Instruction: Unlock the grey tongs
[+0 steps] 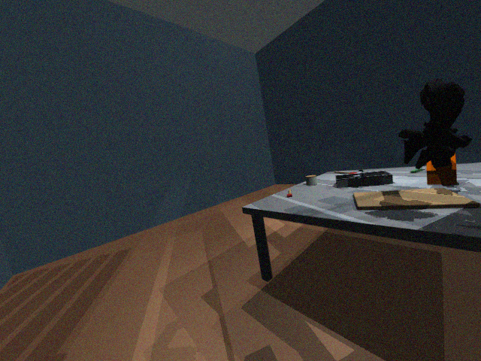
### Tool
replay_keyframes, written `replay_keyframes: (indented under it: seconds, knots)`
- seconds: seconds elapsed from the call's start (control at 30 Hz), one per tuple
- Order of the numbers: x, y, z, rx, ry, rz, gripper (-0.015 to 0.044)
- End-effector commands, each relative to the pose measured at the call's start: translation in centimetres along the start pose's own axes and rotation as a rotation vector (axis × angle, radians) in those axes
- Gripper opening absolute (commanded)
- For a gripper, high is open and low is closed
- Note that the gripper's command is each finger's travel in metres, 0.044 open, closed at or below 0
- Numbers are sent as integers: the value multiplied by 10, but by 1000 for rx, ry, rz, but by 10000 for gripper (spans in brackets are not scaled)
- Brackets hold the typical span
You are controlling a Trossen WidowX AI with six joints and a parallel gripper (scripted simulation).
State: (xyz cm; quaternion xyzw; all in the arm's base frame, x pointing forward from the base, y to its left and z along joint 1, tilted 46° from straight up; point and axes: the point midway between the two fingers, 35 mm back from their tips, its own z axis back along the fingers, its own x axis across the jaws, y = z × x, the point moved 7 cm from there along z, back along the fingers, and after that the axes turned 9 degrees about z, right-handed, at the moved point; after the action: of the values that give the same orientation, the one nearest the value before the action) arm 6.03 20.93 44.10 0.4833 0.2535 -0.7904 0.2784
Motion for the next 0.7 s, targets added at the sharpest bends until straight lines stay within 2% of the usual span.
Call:
replay_keyframes:
  seconds: [0.0,0.33,0.57,0.67]
  knots:
    - [3,13,-37,85,-44,-157,260]
    - [11,88,-125,286,-96,-658,260]
    - [30,157,-173,390,-108,-1041,260]
    - [46,202,-188,455,-100,-1251,260]
